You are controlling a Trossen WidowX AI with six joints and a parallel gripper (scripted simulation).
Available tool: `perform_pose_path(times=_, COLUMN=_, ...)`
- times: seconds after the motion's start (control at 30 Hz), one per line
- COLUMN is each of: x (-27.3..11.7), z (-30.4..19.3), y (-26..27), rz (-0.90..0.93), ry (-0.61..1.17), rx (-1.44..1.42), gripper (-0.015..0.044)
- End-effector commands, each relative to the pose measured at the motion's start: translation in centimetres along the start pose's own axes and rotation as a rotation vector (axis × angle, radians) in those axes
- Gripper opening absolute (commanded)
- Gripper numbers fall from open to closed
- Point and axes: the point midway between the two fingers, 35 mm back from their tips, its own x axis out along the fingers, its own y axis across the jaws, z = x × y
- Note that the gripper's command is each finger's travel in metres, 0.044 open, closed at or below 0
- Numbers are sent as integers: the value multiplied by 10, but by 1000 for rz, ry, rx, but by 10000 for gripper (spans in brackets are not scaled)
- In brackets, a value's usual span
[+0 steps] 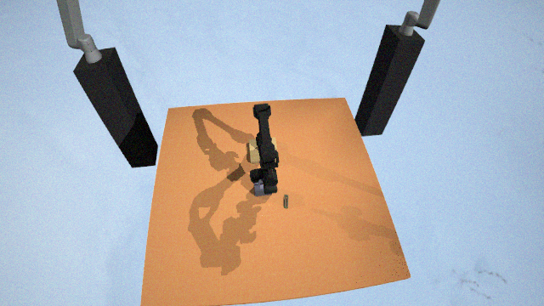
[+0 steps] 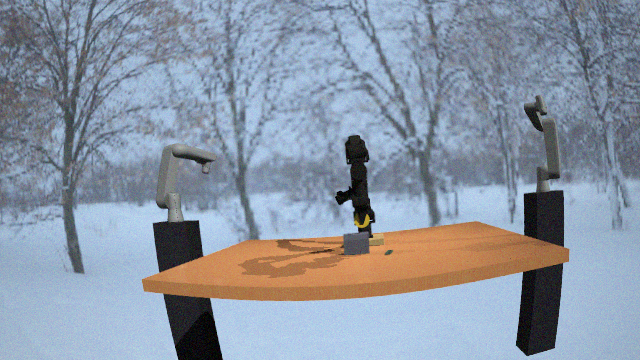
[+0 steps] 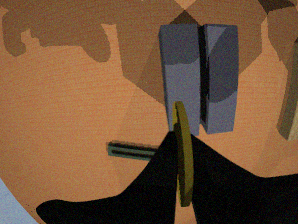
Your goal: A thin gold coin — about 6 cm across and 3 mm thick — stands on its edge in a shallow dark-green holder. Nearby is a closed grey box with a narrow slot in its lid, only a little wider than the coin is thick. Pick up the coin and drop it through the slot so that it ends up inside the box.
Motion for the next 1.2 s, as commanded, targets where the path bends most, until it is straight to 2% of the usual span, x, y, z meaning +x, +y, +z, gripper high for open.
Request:
perform_pose_path(times=0.0, x=0, z=9, y=-10, rz=6, ry=2, rx=-3, gripper=0)
perform_pose_path(times=0.33, x=2, z=24, y=-27, rz=4, ry=-1, rx=-4, gripper=0)
perform_pose_path(times=1.17, x=2, z=26, y=-29, rz=-3, ry=-3, rx=-5, gripper=0)
